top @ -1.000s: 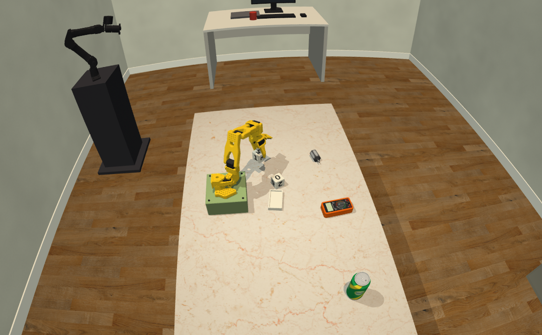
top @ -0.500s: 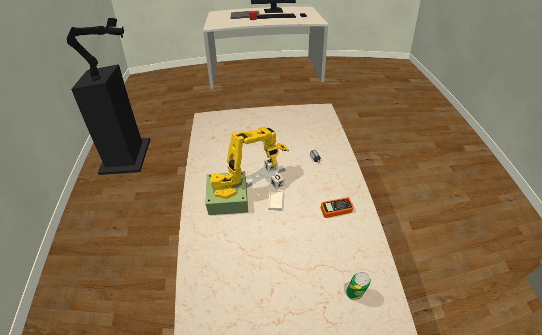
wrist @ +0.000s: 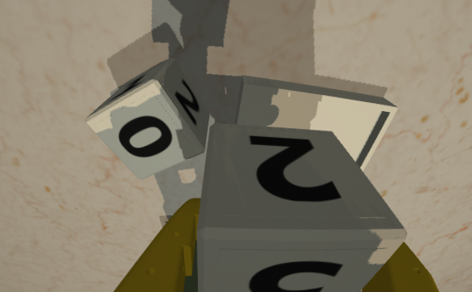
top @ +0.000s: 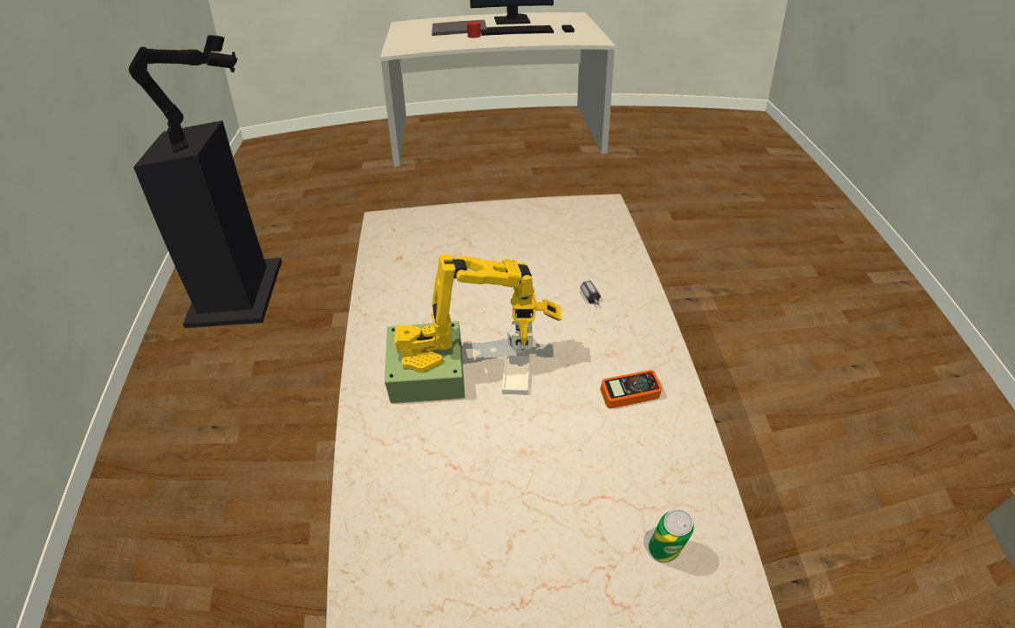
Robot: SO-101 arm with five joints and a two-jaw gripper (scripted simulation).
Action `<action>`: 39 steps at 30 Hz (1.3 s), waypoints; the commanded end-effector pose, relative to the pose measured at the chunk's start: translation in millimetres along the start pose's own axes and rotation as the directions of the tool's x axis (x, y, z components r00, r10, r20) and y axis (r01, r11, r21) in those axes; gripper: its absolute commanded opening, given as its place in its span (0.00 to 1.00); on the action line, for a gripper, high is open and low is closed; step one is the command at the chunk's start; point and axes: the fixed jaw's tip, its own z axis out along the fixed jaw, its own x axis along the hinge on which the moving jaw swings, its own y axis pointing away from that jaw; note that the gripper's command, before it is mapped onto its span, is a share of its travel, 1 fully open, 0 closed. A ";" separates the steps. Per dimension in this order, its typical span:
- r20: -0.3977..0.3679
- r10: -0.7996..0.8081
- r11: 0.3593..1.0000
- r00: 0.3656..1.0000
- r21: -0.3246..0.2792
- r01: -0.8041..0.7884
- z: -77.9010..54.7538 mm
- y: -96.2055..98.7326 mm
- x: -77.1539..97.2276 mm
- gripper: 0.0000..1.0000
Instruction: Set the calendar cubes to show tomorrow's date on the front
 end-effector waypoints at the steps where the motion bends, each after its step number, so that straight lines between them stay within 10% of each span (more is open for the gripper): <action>1: 0.020 0.072 0.997 0.997 -0.006 -0.072 -3.1 -14.1 -4.9 0.00; 19: 0.020 0.156 0.988 0.988 -0.005 -0.156 -3.1 -31.9 -6.8 0.00; 29: 0.020 0.364 0.932 0.931 -0.004 -0.364 -3.1 -76.9 -5.0 0.00; 39: 0.021 0.691 0.723 0.722 -0.002 -0.691 -3.0 -151.8 21.9 0.00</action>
